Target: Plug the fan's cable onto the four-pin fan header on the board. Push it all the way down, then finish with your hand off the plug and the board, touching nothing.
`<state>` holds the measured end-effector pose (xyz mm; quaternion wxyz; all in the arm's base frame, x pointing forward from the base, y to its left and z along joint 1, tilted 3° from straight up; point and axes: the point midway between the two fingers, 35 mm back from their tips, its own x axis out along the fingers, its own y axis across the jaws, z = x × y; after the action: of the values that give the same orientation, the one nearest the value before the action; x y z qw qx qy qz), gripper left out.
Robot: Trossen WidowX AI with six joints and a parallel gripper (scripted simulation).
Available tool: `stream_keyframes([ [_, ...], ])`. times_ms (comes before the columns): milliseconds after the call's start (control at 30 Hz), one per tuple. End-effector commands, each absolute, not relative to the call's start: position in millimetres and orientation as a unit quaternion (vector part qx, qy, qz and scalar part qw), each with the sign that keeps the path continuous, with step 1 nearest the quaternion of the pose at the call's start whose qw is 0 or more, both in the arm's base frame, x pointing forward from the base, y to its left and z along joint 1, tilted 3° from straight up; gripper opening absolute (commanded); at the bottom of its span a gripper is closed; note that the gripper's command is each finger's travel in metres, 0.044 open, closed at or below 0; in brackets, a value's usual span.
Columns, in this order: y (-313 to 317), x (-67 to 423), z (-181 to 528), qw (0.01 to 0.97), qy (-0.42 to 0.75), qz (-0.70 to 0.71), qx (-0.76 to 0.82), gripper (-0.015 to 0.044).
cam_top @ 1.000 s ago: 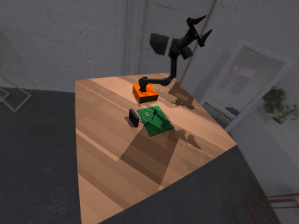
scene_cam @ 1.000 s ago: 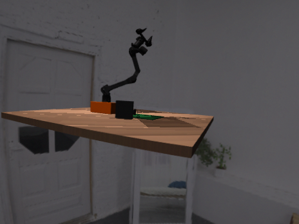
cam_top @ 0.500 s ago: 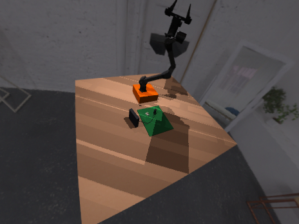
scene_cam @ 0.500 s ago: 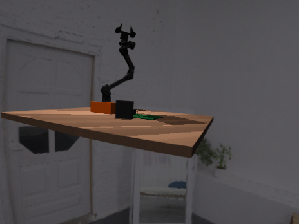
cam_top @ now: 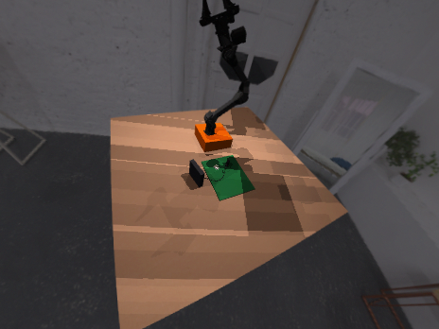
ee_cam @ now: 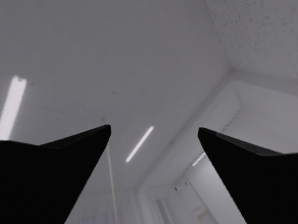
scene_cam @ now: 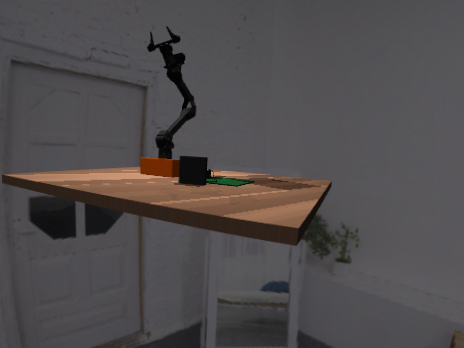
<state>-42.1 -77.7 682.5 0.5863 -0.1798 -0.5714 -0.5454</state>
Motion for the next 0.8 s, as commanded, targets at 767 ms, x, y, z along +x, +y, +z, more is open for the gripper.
stream_keyframes([
  [767, -296.5, 136.2, 472.9, 0.837, 0.035, -0.533, -0.115, 0.0440],
])
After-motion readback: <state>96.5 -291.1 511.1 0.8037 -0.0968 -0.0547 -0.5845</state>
